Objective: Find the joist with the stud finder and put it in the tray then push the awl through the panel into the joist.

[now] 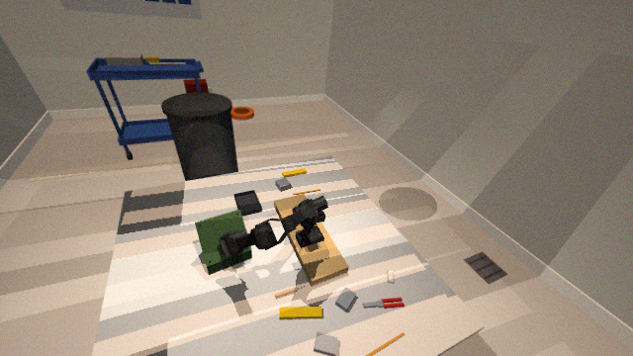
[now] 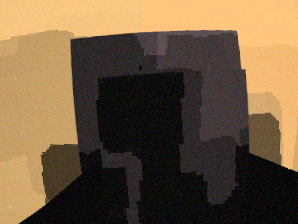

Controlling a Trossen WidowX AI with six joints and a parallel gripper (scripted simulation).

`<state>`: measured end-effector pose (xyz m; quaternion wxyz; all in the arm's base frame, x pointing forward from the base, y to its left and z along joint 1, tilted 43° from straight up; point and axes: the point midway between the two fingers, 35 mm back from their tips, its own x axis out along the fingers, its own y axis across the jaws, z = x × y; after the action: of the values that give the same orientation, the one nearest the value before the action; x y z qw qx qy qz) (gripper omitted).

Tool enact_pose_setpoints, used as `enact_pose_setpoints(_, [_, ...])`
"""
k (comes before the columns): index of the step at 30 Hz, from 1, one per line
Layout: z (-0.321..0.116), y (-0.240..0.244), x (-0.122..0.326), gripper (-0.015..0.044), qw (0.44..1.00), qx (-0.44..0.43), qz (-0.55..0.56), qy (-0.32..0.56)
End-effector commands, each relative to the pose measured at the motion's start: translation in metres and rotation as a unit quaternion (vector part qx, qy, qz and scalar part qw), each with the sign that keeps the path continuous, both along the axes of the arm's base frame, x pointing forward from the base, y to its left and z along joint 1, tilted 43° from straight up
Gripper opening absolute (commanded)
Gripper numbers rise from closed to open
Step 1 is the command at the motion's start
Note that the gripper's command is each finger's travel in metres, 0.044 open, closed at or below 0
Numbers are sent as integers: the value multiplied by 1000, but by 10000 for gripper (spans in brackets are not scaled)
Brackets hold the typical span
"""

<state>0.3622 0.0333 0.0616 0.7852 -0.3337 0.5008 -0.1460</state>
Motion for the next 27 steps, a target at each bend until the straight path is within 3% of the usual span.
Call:
enact_pose_setpoints(1, [10, -11, 1, 0, 1000, -6, -6, -5])
enact_pose_setpoints(27, [53, -57, 7, 0, 1000, -7, -6, -5])
